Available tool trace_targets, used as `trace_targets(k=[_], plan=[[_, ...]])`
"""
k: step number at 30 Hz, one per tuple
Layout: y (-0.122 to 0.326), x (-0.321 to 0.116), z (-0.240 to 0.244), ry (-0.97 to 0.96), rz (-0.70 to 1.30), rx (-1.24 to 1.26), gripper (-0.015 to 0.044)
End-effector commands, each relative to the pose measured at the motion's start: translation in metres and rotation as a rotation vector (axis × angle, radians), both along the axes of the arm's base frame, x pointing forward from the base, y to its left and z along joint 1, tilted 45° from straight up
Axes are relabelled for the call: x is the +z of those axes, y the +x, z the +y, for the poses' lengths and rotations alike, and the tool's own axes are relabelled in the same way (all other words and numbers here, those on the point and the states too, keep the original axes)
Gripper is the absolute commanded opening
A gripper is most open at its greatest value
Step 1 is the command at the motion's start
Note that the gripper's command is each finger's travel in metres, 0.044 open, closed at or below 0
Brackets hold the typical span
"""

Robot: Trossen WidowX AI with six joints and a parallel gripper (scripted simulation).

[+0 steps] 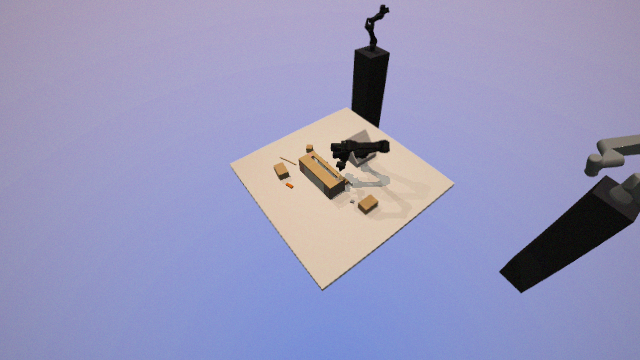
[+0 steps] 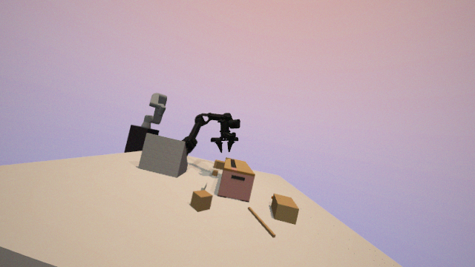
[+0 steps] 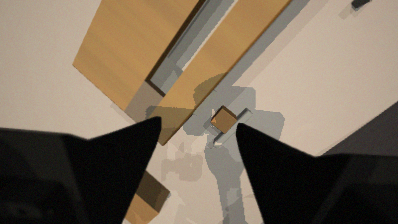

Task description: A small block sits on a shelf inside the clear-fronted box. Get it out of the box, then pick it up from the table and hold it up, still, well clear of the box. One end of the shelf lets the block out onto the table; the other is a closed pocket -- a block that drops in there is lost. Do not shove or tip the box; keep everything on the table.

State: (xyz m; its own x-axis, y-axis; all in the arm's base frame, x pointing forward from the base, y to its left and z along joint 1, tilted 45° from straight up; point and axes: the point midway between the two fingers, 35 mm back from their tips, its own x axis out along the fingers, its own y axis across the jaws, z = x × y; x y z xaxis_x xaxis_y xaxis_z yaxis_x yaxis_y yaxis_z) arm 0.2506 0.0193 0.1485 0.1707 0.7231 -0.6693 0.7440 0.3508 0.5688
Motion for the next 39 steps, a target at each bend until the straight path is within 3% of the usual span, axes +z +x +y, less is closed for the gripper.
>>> trace_targets(k=[1, 29, 39], plan=[[-0.016, 0.005, 0.009, 0.166, 0.513, -0.564, 0.0285], [-0.031, 0.009, 0.016, 0.55, 1.458, -1.485, 0.0285], [-0.031, 0.009, 0.016, 0.557, 1.475, -1.499, 0.0285]])
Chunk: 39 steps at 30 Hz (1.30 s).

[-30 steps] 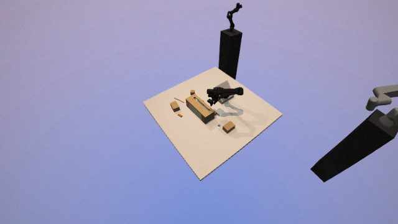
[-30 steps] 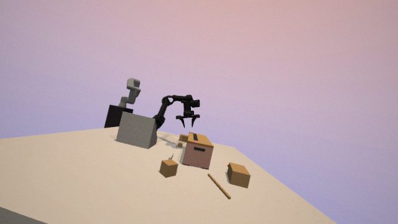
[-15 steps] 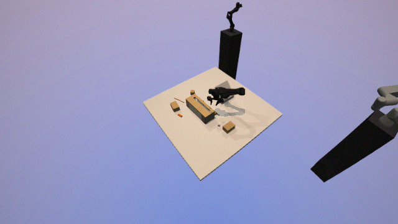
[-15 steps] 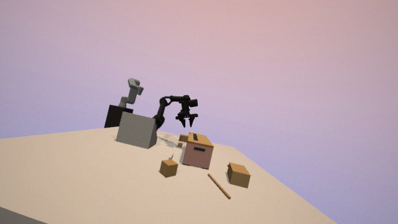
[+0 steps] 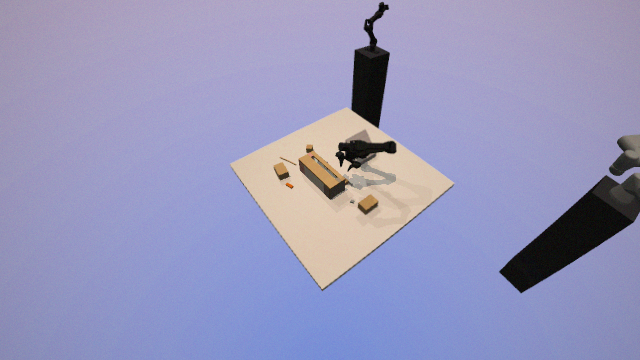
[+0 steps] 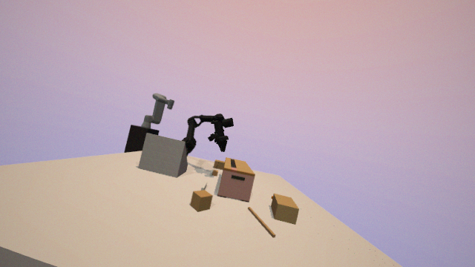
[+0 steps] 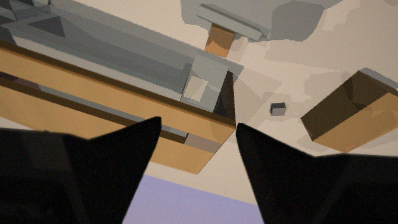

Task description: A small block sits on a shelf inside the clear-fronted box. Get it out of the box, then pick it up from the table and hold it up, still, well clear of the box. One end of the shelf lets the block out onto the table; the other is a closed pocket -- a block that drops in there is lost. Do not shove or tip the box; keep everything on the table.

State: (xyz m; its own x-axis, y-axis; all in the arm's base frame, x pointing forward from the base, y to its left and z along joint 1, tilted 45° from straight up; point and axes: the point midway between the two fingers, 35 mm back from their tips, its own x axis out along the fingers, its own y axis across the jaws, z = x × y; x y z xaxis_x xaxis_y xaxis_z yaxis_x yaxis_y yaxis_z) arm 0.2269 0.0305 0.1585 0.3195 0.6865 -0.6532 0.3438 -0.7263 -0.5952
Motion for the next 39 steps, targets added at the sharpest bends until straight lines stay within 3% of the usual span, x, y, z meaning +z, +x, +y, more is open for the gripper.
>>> trace_targets(k=[1, 10, 15, 31, 39], plan=[[-0.008, -0.001, 0.005, 0.1, 0.162, -0.181, 0.0285], [-0.008, -0.001, 0.005, 0.094, 0.155, -0.17, 0.0285], [-0.009, -0.012, 0.017, -0.024, -0.013, 0.062, 0.0285], [-0.015, -0.032, 0.049, -0.492, -1.151, 1.221, 0.0285], [-0.016, -0.036, 0.054, -0.632, -1.489, 1.533, 0.0285]])
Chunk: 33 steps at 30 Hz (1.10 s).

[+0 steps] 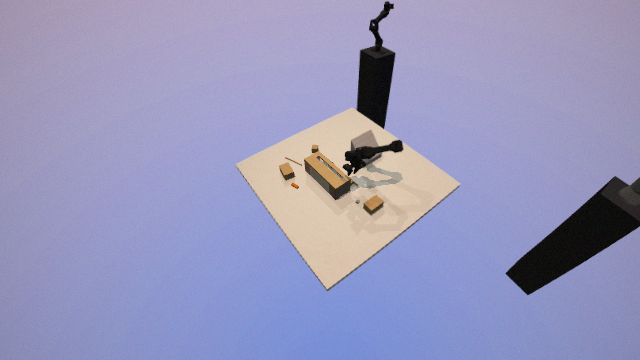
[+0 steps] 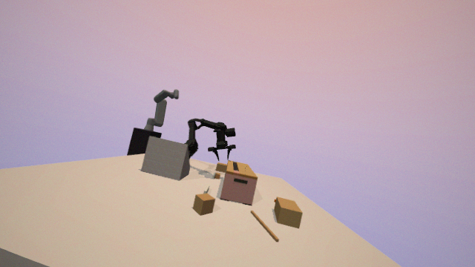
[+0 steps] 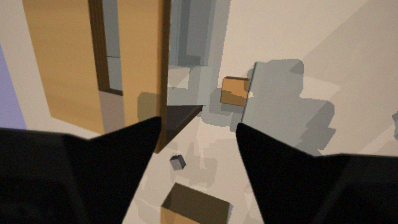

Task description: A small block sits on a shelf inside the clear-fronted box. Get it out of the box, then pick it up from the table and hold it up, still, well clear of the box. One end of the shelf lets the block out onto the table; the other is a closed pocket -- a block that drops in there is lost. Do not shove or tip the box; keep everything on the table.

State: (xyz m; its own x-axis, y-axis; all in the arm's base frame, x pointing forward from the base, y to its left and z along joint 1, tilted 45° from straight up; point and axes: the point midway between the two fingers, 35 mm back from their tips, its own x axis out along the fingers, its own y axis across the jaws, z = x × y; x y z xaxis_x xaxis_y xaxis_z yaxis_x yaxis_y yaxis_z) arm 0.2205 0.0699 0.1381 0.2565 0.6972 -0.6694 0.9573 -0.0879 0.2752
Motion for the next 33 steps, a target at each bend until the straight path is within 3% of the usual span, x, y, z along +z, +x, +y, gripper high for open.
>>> trace_targets(k=[1, 33], plan=[[-0.009, -0.017, 0.016, -0.259, -0.637, 0.66, 0.0285], [-0.01, -0.04, 0.025, -0.746, -1.893, 1.89, 0.0285]])
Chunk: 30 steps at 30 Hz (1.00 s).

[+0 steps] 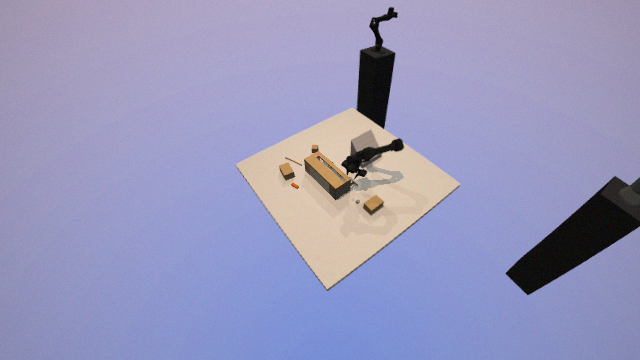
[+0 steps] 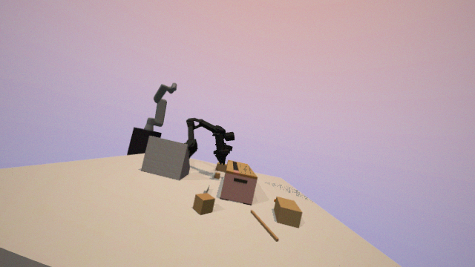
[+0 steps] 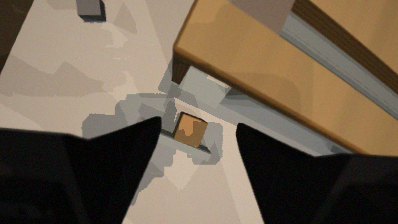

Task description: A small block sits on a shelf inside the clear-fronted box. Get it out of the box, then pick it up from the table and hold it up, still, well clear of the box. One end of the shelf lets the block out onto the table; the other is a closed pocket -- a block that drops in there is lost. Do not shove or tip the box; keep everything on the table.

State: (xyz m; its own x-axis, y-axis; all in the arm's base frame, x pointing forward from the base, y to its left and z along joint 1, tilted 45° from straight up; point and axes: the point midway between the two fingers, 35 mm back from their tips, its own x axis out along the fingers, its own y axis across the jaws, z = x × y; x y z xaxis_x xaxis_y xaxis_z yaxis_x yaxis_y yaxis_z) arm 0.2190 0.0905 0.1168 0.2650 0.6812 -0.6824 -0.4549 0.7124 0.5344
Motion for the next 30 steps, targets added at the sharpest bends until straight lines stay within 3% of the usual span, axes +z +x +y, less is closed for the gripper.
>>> trace_targets(k=[1, 30], plan=[[-0.009, -0.02, 0.006, -0.261, -0.611, 0.615, 0.0285], [-0.003, -0.028, 0.01, -0.732, -1.748, 1.651, 0.0285]])
